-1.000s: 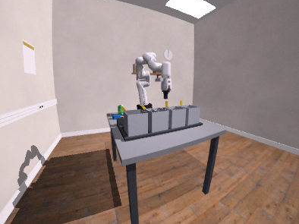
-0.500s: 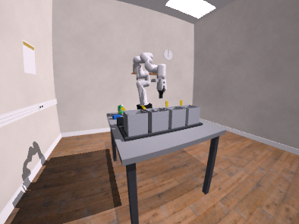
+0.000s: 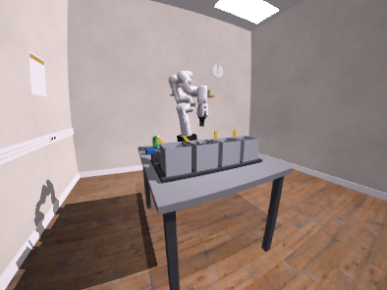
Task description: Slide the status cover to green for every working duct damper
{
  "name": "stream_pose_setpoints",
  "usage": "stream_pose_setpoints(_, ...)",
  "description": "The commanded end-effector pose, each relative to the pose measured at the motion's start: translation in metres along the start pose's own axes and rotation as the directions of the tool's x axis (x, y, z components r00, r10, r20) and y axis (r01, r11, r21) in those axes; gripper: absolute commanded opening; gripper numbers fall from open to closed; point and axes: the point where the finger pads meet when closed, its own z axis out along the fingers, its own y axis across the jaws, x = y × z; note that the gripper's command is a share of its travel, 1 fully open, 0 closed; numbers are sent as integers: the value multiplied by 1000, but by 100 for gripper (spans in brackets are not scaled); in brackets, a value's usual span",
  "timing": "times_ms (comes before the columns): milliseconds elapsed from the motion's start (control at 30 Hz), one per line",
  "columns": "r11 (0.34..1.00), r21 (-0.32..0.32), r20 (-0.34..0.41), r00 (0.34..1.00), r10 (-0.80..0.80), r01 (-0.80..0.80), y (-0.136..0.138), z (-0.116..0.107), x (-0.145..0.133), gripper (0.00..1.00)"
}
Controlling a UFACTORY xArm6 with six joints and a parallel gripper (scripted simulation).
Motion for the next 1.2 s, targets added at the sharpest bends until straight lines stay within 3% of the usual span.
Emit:
stream_pose_setpoints(0,1000,15,2,1000,1,-1,40,-6,0,0)
stream_pose_setpoints(100,1000,15,2,1000,1,-1,52,-5,0,0)
stream_pose_setpoints(767,1000,15,2,1000,1,-1,53,6,0,0)
stream_pose_setpoints(1167,1000,15,2,1000,1,-1,52,40,0,0)
